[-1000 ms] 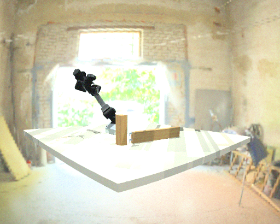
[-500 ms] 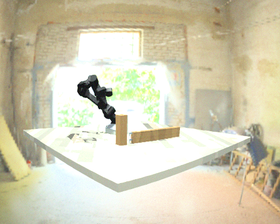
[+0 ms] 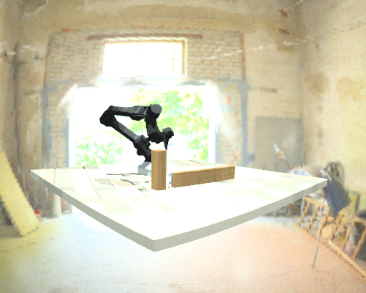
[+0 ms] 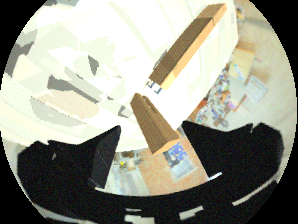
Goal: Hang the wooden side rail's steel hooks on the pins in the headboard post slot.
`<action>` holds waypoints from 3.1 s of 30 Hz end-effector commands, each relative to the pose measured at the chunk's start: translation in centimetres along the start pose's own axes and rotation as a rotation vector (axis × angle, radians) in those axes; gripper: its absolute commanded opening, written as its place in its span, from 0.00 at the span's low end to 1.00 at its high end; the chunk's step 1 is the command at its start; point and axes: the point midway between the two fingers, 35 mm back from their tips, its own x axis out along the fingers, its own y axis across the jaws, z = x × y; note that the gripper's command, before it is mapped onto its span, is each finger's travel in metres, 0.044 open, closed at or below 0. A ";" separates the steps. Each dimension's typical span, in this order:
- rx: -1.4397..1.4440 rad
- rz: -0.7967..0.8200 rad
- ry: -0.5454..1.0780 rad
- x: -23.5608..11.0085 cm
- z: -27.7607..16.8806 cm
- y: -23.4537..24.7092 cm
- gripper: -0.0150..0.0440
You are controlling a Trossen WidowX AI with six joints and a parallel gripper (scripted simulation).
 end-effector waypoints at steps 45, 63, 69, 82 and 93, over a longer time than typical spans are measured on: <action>0.998 -0.098 0.371 2.6 3.4 -6.1 1.00; 2.558 -0.554 0.430 2.4 5.8 -4.6 1.00; 2.859 -0.674 0.400 2.0 5.9 -3.8 1.00; 2.862 -0.675 0.400 2.0 5.9 -3.8 1.00; 2.862 -0.675 0.400 2.0 5.9 -3.8 1.00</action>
